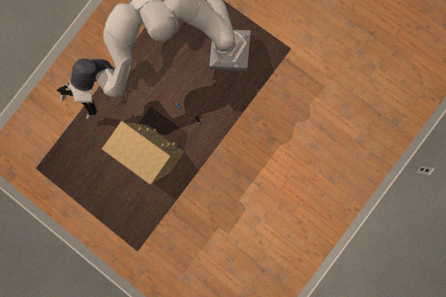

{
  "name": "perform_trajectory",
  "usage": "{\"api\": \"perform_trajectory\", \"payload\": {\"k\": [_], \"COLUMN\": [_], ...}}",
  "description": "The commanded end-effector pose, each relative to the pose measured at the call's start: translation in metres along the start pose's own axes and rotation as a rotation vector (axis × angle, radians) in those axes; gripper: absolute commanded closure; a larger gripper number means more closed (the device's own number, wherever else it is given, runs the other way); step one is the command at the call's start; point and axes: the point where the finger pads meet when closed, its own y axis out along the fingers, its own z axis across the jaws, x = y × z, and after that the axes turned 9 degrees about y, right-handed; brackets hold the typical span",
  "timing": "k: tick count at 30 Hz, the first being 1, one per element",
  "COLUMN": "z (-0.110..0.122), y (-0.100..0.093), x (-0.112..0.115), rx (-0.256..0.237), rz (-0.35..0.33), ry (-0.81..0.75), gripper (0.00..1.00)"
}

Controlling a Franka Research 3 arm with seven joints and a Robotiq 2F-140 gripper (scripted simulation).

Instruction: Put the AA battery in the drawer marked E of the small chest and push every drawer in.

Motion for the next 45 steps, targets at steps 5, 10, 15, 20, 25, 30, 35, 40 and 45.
{"api": "perform_trajectory", "payload": {"k": [5, 10, 15, 20, 25, 30, 35, 40, 45], "z": [0.0, 0.0, 0.0, -0.001, -0.021, -0.059, -0.085, -0.116, -0.132], "y": [0.0, 0.0, 0.0, -0.003, -0.037, -0.105, -0.152, -0.205, -0.234], "x": [0.0, 0.0, 0.0, 0.0, 0.012, 0.034, 0.051, 0.068, 0.078], "rx": [0.0, 0.0, 0.0, -0.002, -0.021, -0.06, -0.086, -0.118, -0.135], "rz": [0.0, 0.0, 0.0, -0.004, -0.067, -0.192, -0.278, -0.375, -0.427], "ry": [0.0, 0.0, 0.0, 0.001, 0.009, 0.025, 0.034, 0.046, 0.053], "gripper": [0.0, 0.0, 0.0, 0.0, 0.0, 0.0, 0.0, 0.0, 0.0]}}
